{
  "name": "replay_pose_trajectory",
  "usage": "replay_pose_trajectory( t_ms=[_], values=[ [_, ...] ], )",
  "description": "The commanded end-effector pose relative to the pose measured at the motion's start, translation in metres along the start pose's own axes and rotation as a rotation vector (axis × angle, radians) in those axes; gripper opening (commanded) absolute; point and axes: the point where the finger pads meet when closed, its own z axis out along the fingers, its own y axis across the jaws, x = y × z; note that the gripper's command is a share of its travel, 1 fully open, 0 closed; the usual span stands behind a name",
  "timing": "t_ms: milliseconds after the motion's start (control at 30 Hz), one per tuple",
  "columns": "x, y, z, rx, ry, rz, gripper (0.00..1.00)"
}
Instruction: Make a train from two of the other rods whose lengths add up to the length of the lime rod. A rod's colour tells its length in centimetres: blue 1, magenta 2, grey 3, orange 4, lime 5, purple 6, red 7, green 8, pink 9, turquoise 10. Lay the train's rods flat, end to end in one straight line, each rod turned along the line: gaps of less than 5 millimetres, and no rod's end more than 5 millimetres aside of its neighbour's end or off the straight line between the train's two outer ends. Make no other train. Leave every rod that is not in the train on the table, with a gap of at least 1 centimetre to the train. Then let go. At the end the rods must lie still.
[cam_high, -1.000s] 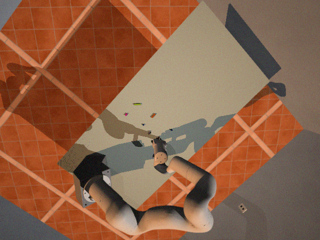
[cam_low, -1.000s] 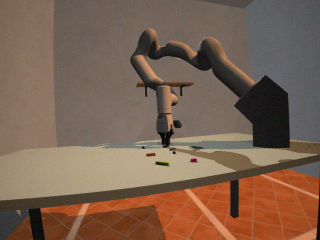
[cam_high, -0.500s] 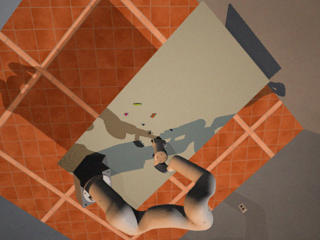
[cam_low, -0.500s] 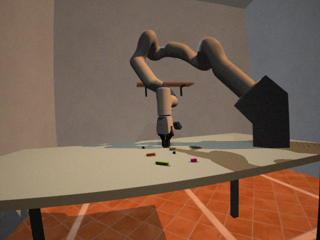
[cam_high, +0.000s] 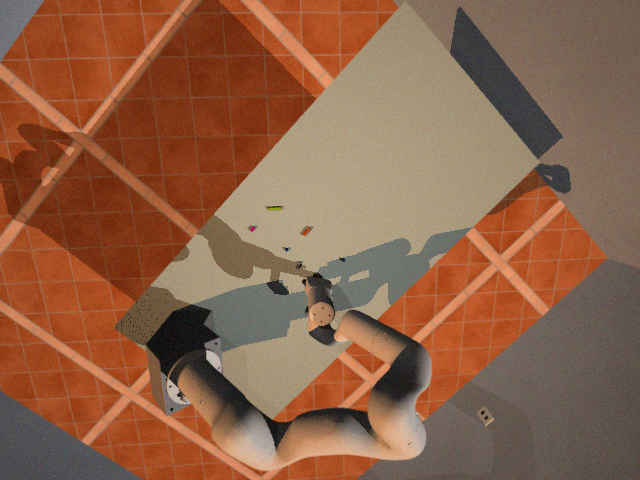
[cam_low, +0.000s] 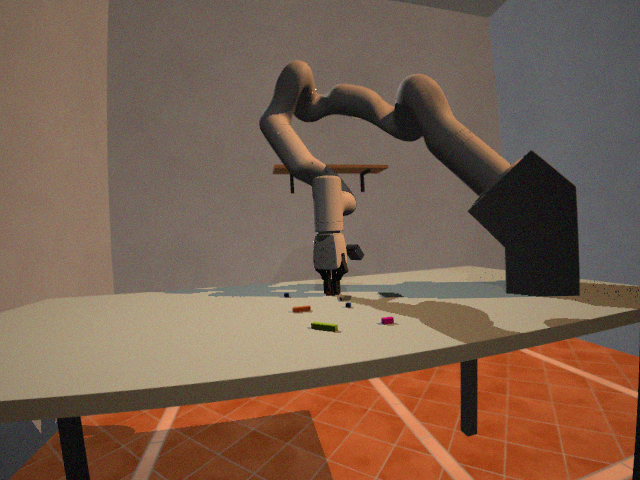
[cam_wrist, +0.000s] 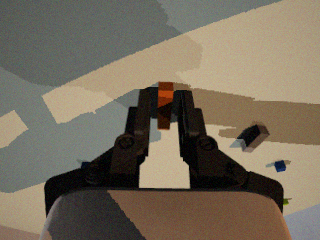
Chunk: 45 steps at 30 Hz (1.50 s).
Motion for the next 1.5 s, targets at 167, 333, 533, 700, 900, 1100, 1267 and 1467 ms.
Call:
replay_pose_trajectory(
  t_ms=[167,333,533,700,900,1100,1267,1467],
  values=[
    [-0.0003,-0.0002,-0.0002,0.0,0.0,0.0,0.24],
    [-0.0003,-0.0002,-0.0002,0.0,0.0,0.0,0.24],
    [-0.0003,-0.0002,-0.0002,0.0,0.0,0.0,0.24],
    [-0.0003,-0.0002,-0.0002,0.0,0.0,0.0,0.24],
    [-0.0003,-0.0002,-0.0002,0.0,0.0,0.0,0.04],
    [-0.0003,-0.0002,-0.0002,0.0,0.0,0.0,0.04],
    [-0.0003,-0.0002,-0.0002,0.0,0.0,0.0,0.04],
    [-0.0003,-0.0002,-0.0002,0.0,0.0,0.0,0.04]
  ],
)
